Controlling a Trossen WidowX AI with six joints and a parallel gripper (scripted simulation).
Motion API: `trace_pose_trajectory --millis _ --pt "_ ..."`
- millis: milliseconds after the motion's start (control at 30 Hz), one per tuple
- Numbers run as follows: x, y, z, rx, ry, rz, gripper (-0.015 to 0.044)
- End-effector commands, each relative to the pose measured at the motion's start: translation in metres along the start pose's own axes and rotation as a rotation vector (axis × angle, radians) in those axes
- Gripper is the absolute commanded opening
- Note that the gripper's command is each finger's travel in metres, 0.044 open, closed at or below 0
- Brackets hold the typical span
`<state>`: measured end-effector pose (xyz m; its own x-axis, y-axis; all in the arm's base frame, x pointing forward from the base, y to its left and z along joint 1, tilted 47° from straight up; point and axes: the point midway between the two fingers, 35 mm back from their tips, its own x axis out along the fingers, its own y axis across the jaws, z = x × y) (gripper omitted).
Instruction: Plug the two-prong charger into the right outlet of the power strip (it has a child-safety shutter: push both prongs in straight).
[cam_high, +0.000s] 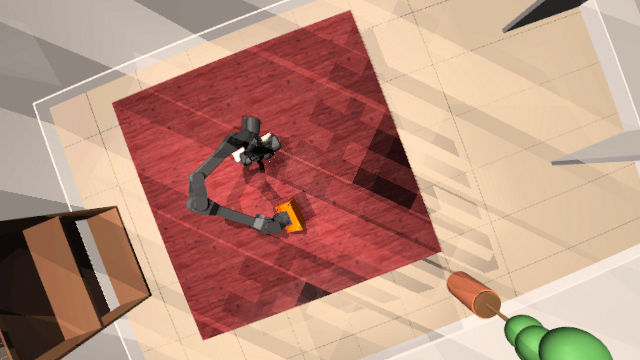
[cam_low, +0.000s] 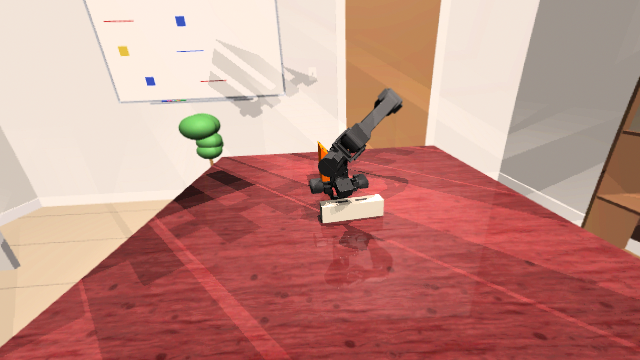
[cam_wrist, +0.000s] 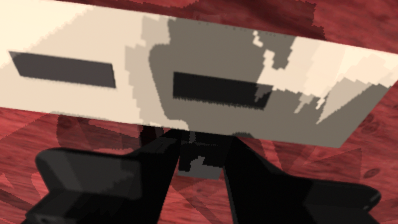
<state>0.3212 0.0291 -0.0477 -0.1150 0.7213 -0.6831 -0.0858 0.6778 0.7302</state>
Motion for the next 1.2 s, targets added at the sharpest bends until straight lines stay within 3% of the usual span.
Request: trace_pose_trajectory --millis 0,1167 --pt "0.0001 0.0005 0.0056 -0.019 -0.018 -0.003 0.0000" --pt "-0.0037 0.0006 0.0059 -0.019 -0.018 -0.003 0.0000"
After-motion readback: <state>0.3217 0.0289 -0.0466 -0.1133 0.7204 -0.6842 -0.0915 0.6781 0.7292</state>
